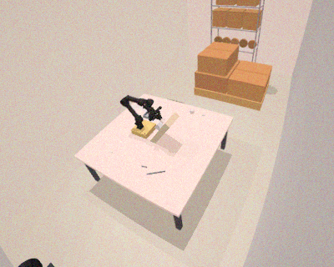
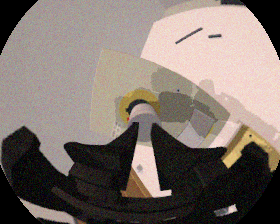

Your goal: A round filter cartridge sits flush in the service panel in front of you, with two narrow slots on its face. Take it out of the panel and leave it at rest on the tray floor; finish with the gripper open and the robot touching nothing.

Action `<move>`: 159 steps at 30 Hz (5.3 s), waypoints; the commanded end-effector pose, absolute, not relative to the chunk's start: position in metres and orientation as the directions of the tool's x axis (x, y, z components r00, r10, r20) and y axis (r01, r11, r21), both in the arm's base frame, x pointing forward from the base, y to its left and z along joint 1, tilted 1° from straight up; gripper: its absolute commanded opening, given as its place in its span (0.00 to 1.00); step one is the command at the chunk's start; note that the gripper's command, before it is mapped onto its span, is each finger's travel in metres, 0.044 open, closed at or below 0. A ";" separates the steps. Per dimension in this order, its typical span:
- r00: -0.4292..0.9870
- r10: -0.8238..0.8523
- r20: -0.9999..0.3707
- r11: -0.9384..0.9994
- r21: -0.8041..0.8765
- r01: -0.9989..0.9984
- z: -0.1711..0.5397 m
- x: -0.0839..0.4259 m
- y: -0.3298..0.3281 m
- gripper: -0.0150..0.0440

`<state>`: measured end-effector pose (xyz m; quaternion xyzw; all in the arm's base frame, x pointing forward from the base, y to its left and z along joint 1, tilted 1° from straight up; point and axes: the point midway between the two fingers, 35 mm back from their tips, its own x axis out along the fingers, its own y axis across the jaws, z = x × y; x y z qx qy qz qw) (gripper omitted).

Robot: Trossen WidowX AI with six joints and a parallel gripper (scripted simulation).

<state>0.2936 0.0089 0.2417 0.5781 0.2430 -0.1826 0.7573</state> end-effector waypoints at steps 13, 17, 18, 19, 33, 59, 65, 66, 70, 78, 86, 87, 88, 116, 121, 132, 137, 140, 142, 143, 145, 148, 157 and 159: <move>0.829 0.013 -0.560 0.263 0.801 0.537 0.255 0.283 0.010 0.25; 0.829 0.013 -0.560 0.263 0.801 0.537 0.255 0.283 0.010 0.25; 0.829 0.013 -0.560 0.263 0.801 0.537 0.255 0.283 0.010 0.25; 0.829 0.013 -0.560 0.263 0.801 0.537 0.255 0.283 0.010 0.25; 0.829 0.013 -0.560 0.263 0.801 0.537 0.255 0.283 0.010 0.25; 0.829 0.013 -0.560 0.263 0.801 0.537 0.255 0.283 0.010 0.25; 0.829 0.013 -0.560 0.263 0.801 0.537 0.255 0.283 0.010 0.25; 0.829 0.013 -0.560 0.263 0.801 0.537 0.255 0.283 0.010 0.25; 0.829 0.013 -0.560 0.263 0.801 0.537 0.255 0.283 0.010 0.25; 0.829 0.013 -0.560 0.263 0.801 0.537 0.255 0.283 0.010 0.25; 0.829 0.013 -0.560 0.263 0.801 0.537 0.255 0.283 0.010 0.25; 0.829 0.013 -0.560 0.263 0.801 0.537 0.255 0.283 0.010 0.25; 0.829 0.013 -0.560 0.263 0.801 0.537 0.255 0.283 0.010 0.25; 0.828 0.013 -0.561 0.263 0.801 0.538 0.221 0.265 0.009 0.25; 0.827 0.013 -0.561 0.263 0.800 0.539 0.206 0.257 0.009 0.25; 0.815 0.009 -0.579 0.267 0.787 0.557 0.189 0.252 0.008 0.41; 0.815 0.009 -0.579 0.267 0.787 0.557 0.189 0.252 0.008 0.41; 0.815 0.009 -0.579 0.267 0.787 0.557 0.189 0.252 0.008 0.41; 0.815 0.009 -0.579 0.267 0.787 0.557 0.189 0.252 0.008 0.41; 0.815 0.009 -0.579 0.267 0.787 0.557 0.189 0.252 0.008 0.41; 0.815 0.009 -0.579 0.267 0.787 0.557 0.189 0.252 0.008 0.41; 0.815 0.009 -0.579 0.267 0.787 0.557 0.189 0.252 0.008 0.41; 0.815 0.009 -0.579 0.267 0.787 0.557 0.189 0.252 0.008 0.41; 0.815 0.009 -0.579 0.267 0.787 0.557 0.189 0.252 0.008 0.41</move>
